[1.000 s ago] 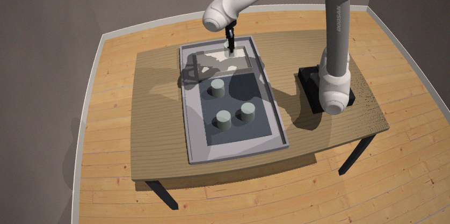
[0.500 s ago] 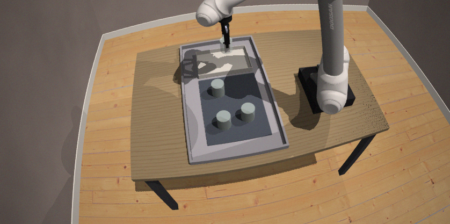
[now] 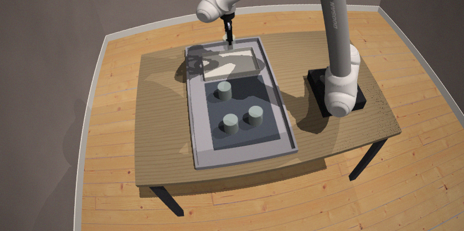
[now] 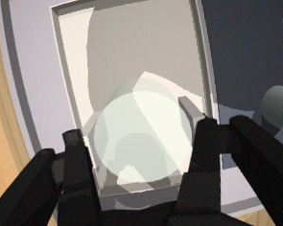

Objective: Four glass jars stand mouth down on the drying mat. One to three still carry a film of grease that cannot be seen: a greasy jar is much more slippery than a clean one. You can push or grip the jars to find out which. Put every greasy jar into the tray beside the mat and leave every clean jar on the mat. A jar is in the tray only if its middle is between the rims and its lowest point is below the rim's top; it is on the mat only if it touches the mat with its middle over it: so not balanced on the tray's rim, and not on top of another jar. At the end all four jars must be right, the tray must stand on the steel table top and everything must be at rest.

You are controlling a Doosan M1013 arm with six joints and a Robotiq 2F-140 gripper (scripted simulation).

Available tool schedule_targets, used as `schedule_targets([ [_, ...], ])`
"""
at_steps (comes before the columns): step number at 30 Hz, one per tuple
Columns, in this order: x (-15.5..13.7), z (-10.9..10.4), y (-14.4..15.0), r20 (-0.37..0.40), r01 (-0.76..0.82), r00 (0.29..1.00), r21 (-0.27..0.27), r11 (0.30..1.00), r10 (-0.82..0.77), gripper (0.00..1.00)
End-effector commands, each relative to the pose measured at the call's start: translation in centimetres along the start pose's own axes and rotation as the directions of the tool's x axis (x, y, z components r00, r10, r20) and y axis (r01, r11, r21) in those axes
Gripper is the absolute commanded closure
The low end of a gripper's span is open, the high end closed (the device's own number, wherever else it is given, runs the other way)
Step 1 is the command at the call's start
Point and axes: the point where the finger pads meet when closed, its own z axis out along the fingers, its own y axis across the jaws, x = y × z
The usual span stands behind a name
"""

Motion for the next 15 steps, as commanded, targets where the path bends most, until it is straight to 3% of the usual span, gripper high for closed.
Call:
schedule_targets([
  [1,-0.2,0.0,-0.6,-0.001,0.005,1.000,-0.004,1.000,-0.005,1.00],
  [7,-0.2,0.0,-0.6,-0.001,0.005,1.000,-0.004,1.000,-0.005,1.00],
  [15,-0.2,2.1,-0.6,-0.001,0.005,1.000,-0.004,1.000,-0.005,1.00],
])
